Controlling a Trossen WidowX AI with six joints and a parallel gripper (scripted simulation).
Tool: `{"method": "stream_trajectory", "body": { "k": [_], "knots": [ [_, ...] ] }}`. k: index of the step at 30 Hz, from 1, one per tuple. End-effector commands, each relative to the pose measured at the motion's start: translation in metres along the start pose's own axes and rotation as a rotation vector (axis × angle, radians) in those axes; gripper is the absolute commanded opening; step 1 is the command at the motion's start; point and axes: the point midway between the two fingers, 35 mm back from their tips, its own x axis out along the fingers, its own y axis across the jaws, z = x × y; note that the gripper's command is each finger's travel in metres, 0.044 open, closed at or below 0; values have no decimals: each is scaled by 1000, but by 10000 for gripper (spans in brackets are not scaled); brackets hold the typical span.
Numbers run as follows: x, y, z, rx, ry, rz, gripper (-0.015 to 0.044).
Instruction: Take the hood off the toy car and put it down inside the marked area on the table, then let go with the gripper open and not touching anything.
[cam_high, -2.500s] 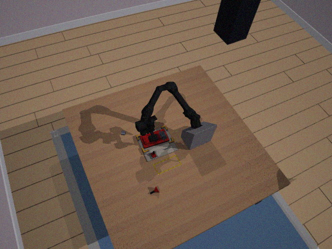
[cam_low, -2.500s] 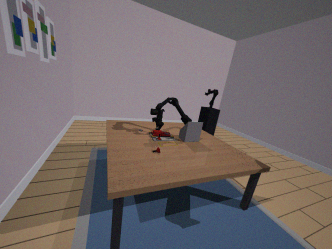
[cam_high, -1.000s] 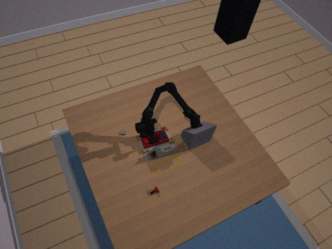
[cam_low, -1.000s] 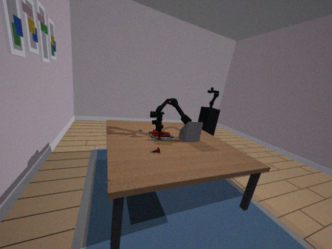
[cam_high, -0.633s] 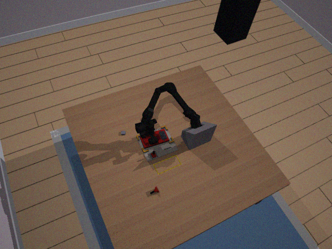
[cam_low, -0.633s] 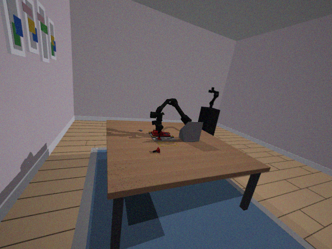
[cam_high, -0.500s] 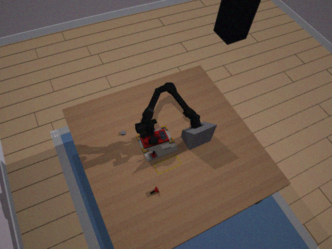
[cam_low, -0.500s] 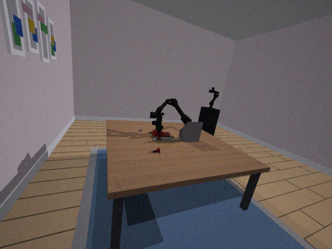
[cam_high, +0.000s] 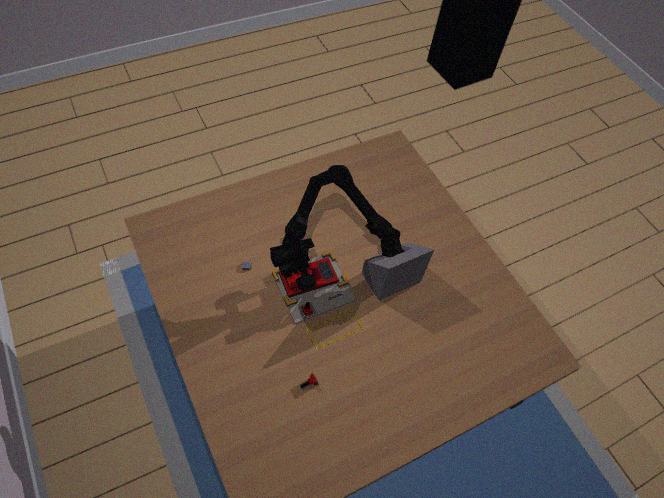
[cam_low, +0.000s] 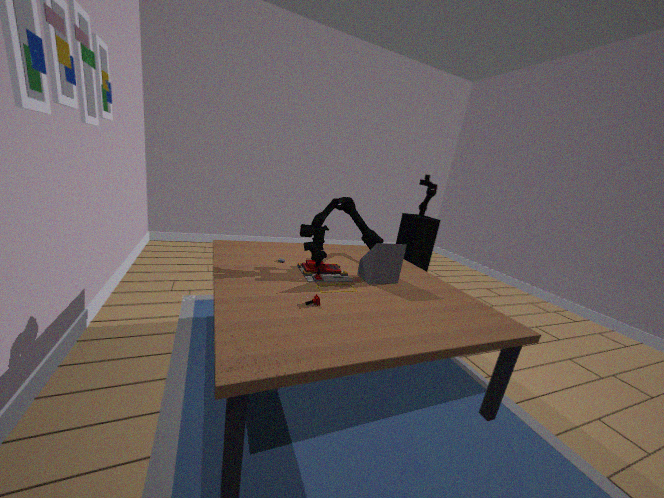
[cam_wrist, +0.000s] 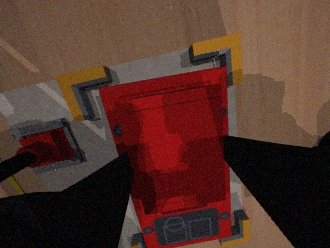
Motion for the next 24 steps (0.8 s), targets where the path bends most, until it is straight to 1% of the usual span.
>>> {"method": "stream_trajectory", "body": {
  "k": [1, 4, 14, 15, 24],
  "knots": [
    [0, 0, 0, 1, 0, 2, 295],
    [0, 0, 0, 1, 0, 2, 275],
    [-5, 0, 0, 1, 0, 2, 12],
    [-5, 0, 0, 1, 0, 2, 0],
    [-11, 0, 0, 1, 0, 2, 0]
  ]
}}
